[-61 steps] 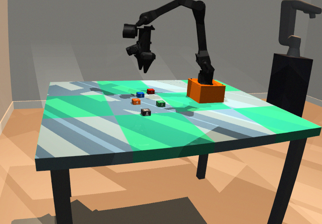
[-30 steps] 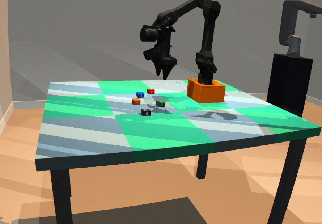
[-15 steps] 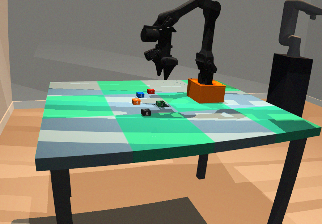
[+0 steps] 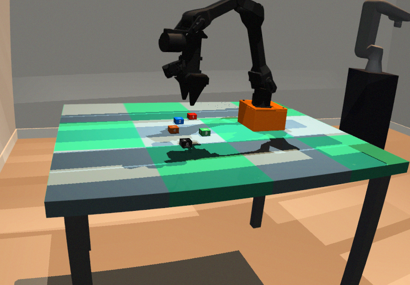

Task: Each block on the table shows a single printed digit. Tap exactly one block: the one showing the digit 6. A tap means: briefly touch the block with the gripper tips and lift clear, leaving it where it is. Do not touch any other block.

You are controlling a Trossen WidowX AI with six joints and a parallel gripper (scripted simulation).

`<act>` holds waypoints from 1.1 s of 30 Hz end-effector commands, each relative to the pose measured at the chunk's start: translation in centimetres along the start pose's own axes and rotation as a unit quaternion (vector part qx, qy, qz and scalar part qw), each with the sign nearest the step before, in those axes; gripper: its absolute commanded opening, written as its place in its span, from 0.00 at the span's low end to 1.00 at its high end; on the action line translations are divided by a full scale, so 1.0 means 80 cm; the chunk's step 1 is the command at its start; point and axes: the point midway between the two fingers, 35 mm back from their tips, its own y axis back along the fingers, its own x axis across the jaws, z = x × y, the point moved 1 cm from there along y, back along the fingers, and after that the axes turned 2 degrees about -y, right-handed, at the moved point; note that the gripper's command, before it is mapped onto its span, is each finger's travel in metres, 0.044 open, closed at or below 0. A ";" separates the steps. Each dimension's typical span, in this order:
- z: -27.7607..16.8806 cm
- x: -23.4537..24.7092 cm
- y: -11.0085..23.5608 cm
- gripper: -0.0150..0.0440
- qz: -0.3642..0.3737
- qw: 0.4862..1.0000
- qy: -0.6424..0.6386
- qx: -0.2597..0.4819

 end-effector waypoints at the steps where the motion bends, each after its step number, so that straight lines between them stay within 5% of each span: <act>1: 0.020 0.039 -0.009 0.93 0.000 1.000 -0.001 0.005; 23: 0.020 0.039 -0.009 0.93 0.000 1.000 -0.001 0.005; 29: 0.019 0.039 -0.106 0.67 0.000 1.000 -0.001 0.005; 33: 0.019 0.039 -0.110 0.49 0.000 1.000 -0.001 0.005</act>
